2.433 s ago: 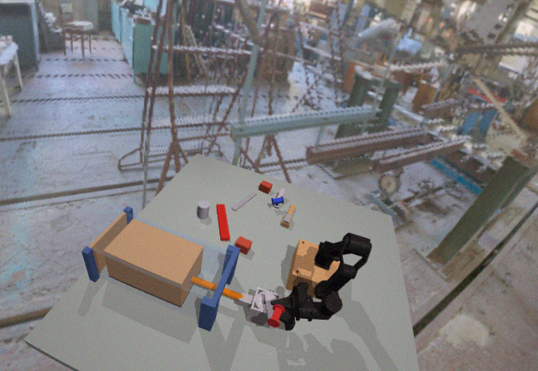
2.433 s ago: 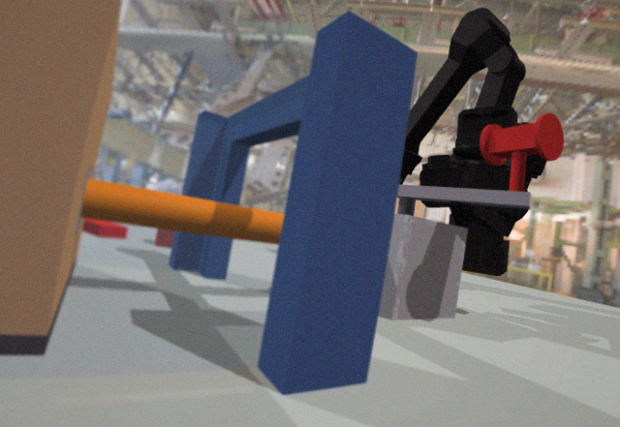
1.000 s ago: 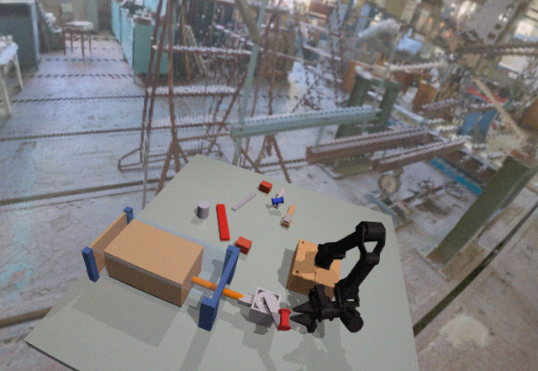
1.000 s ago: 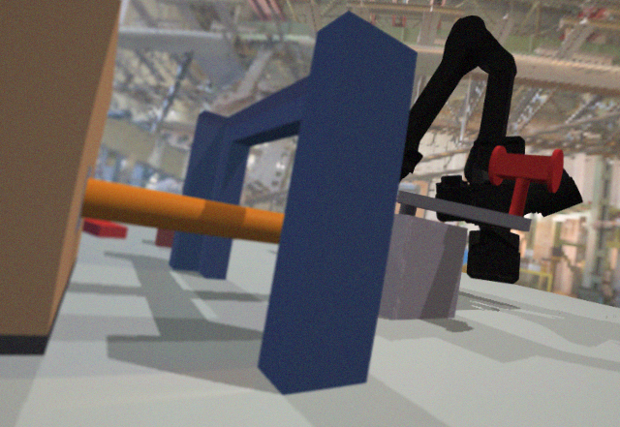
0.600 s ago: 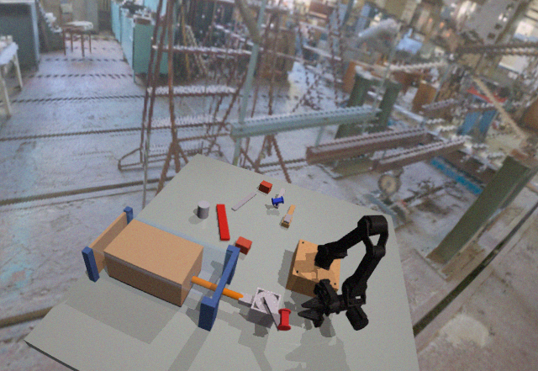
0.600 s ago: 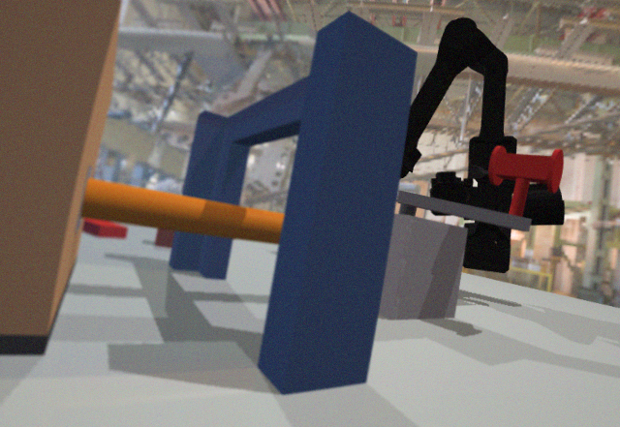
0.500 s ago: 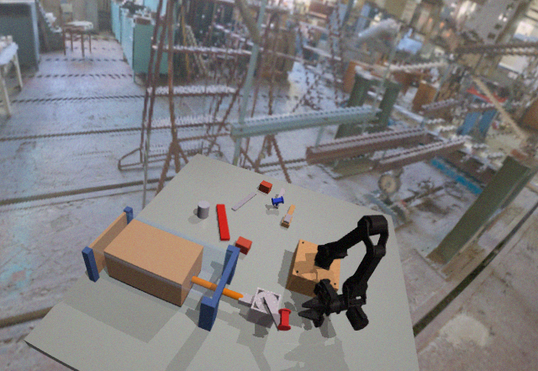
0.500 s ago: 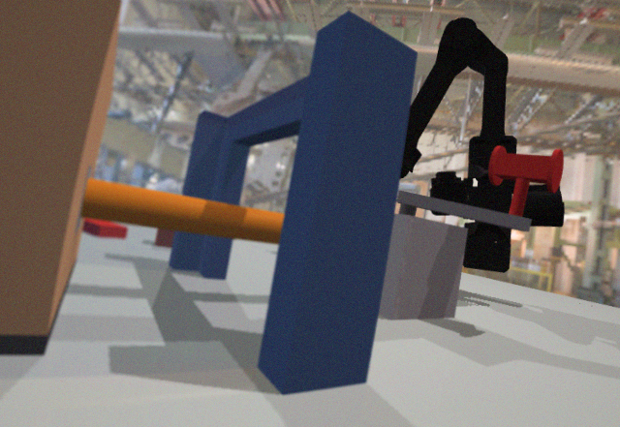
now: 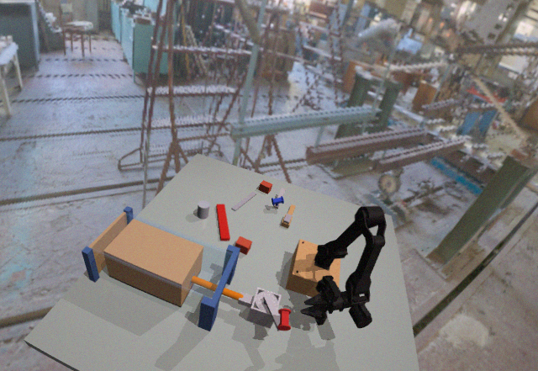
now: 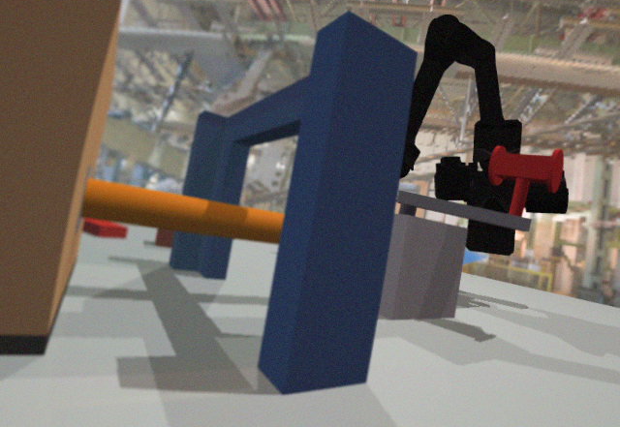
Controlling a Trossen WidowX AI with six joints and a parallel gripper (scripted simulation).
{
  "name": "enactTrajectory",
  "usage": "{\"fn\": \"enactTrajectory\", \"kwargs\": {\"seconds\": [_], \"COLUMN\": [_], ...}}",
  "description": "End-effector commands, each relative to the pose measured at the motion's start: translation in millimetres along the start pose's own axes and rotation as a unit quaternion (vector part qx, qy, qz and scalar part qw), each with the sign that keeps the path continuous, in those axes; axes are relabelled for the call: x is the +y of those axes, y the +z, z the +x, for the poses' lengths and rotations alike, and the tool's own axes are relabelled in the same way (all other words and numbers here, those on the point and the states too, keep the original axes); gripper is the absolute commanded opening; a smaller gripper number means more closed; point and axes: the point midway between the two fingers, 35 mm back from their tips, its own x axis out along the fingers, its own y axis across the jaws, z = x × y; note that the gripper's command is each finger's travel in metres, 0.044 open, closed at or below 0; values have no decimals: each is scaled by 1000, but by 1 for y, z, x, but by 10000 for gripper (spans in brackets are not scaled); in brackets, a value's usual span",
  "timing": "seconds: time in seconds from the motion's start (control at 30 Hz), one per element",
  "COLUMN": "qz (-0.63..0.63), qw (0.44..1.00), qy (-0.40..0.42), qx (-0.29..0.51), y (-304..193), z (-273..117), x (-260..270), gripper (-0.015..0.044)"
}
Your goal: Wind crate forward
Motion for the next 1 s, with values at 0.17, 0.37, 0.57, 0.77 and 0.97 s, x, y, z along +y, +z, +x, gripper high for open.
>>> {"fn": "enactTrajectory", "kwargs": {"seconds": [0.17, 0.37, 0.57, 0.77, 0.97], "qz": [5, 5, 6, 6, -28], "qw": [1000, 1000, 1000, 1000, 1000], "qy": [0, 0, 0, 0, -11], "qx": [0, 0, 0, 0, -5], "y": [-2, -1, -1, -1, -2], "z": [-2, -2, -2, -2, 1], "x": [76, 77, 74, 74, 73], "gripper": [240, 240, 240, 240, 292]}}
